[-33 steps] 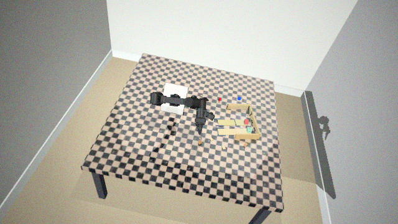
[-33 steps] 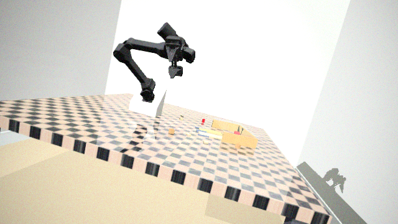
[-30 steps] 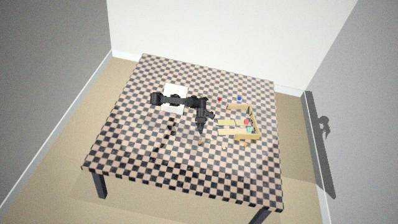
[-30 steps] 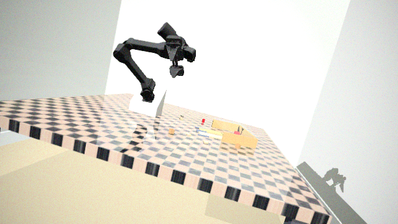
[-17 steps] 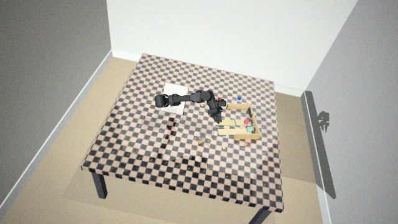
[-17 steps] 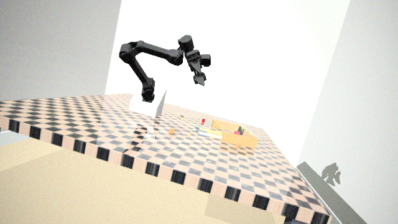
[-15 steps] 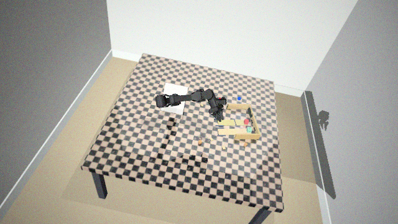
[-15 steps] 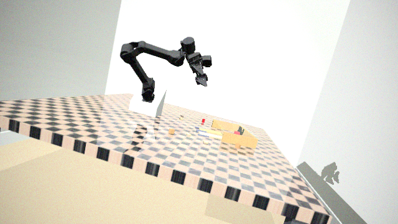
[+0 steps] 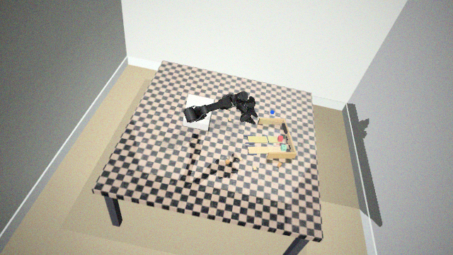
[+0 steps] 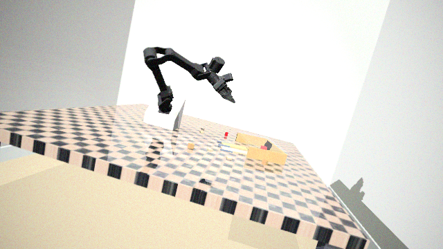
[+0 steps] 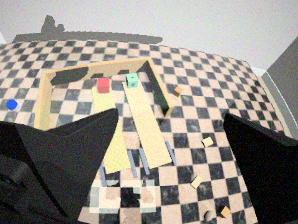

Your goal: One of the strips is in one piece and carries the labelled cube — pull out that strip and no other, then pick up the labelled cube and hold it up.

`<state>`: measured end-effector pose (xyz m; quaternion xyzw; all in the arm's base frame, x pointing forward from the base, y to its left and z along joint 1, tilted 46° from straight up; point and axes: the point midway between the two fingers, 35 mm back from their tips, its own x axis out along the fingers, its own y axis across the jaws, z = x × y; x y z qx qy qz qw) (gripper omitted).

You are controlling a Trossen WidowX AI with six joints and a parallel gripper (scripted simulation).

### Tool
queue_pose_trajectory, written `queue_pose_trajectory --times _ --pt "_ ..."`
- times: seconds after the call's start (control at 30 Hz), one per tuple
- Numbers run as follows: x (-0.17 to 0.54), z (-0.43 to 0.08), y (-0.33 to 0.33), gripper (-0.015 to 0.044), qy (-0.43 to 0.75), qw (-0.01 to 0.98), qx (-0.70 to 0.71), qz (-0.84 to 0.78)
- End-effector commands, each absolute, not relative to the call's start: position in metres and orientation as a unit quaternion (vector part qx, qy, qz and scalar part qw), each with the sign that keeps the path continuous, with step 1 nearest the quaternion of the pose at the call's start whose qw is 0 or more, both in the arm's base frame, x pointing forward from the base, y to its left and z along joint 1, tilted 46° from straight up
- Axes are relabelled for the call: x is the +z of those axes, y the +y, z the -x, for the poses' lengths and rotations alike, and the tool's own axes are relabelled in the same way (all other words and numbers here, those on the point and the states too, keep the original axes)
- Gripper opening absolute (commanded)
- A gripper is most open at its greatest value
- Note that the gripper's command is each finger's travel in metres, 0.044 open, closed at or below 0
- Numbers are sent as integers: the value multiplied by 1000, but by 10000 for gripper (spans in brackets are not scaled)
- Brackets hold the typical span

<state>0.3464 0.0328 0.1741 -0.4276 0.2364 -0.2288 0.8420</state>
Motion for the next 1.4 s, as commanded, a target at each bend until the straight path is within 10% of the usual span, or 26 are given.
queue_pose_trajectory --times 0.0,0.4,0.9,1.37 --pt "107 -323 57 400 270 874 -170 366" --pt "98 -319 60 400 275 877 -165 357" --pt "102 -394 -21 6 511 739 -203 389" --pt "114 -397 -114 0 687 608 -210 338"
